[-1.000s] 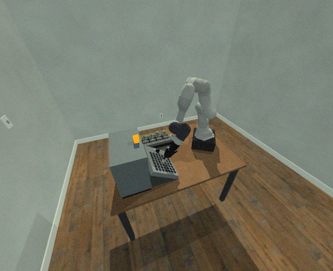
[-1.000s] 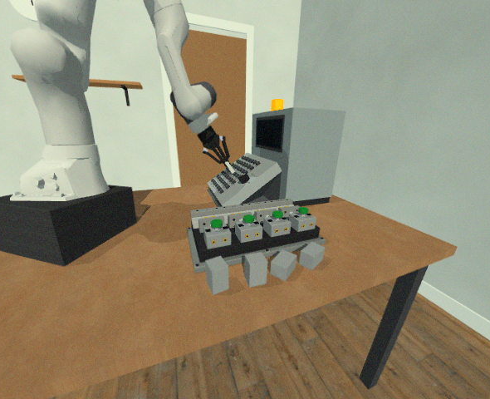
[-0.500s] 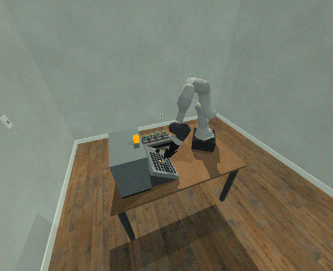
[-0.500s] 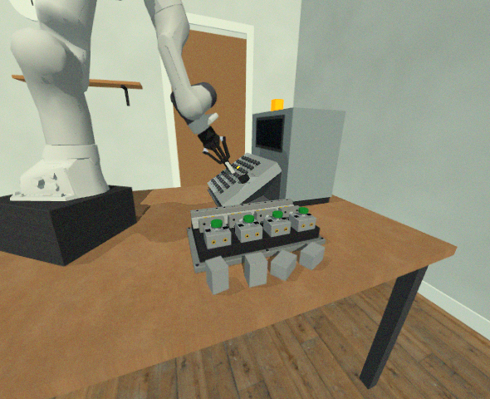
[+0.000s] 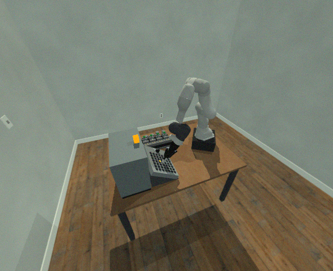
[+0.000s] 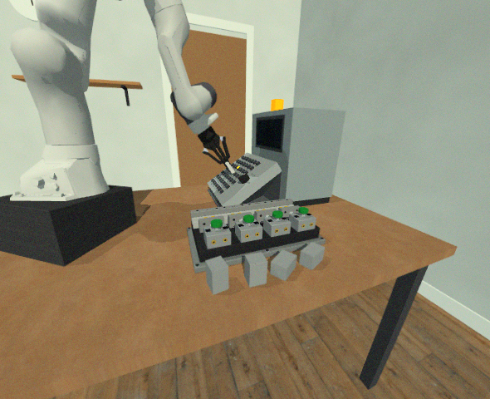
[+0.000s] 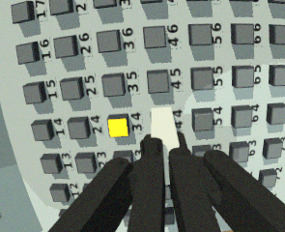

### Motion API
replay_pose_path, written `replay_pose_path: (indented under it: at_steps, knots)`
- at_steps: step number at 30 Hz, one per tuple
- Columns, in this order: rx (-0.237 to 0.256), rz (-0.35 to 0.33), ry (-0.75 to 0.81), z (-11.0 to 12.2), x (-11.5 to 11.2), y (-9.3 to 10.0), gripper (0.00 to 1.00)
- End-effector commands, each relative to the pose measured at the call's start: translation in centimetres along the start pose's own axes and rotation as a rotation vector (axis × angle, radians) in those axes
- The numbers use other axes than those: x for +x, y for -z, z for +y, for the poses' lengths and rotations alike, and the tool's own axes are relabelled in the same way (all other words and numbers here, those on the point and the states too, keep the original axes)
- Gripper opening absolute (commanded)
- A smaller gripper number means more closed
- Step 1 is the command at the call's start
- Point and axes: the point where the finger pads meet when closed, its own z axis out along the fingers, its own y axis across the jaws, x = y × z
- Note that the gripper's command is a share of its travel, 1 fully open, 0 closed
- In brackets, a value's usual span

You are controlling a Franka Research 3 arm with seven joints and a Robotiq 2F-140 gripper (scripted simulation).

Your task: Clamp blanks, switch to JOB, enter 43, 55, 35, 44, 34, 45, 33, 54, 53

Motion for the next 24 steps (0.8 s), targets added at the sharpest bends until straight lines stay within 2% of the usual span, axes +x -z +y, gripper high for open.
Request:
replay_pose_path:
  at_steps: [1, 24]
  knots:
    - [0.003, 0.002, -0.007, -0.1, 0.09, -0.12, 0.0]
    - [0.003, 0.002, -0.007, -0.1, 0.09, 0.17, 0.0]
